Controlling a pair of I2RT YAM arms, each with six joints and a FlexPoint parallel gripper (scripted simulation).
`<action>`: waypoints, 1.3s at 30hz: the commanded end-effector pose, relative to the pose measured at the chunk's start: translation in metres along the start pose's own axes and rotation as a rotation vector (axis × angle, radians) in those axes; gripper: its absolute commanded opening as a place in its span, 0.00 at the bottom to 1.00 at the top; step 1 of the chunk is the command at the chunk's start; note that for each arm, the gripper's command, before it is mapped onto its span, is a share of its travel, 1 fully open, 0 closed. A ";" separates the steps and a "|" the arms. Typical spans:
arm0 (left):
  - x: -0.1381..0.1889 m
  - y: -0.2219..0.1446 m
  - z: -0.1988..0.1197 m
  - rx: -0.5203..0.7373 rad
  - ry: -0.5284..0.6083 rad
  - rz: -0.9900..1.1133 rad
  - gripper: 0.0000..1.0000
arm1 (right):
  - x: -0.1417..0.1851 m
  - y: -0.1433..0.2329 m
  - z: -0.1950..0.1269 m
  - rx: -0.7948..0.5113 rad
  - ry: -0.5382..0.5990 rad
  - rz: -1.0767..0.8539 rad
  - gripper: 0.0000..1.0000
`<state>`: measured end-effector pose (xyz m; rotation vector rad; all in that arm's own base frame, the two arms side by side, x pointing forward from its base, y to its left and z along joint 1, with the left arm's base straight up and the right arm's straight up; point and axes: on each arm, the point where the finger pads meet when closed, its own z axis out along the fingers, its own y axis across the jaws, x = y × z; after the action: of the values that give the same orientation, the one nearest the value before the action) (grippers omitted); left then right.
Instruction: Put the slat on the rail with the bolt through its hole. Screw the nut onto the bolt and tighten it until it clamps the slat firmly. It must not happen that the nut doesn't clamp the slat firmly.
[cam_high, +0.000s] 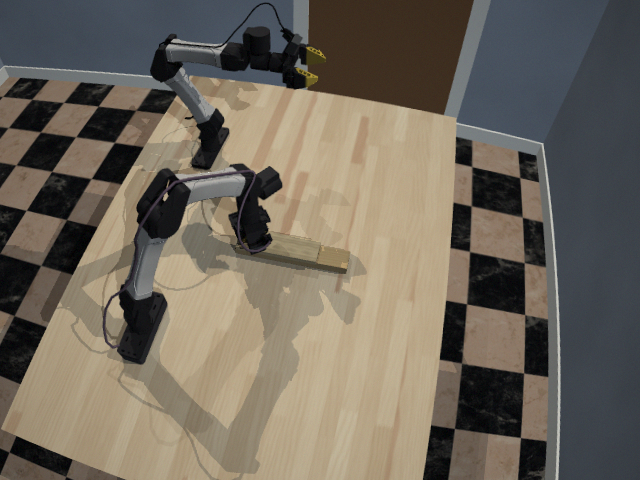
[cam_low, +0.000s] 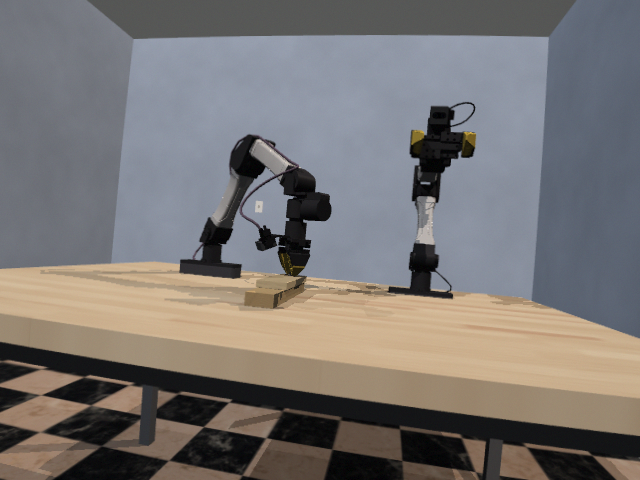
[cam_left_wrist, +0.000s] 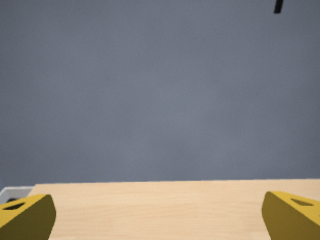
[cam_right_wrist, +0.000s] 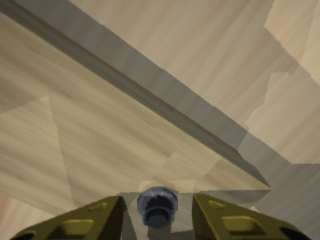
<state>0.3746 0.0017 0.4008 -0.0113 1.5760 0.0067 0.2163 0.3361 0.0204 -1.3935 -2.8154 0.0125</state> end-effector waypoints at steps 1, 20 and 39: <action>-0.007 -0.001 -0.002 0.002 -0.020 0.001 1.00 | 0.001 0.003 -0.005 -0.016 0.004 -0.001 0.36; -0.007 -0.001 -0.002 0.002 -0.020 0.001 1.00 | 0.001 0.002 -0.010 -0.022 0.003 -0.381 0.36; -0.007 -0.001 -0.002 0.002 -0.020 0.001 1.00 | 0.002 0.004 -0.020 -0.040 -0.010 -1.485 0.36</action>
<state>0.3746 0.0017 0.4008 -0.0113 1.5760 0.0067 0.2163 0.3349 0.0204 0.4238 -3.1083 0.0189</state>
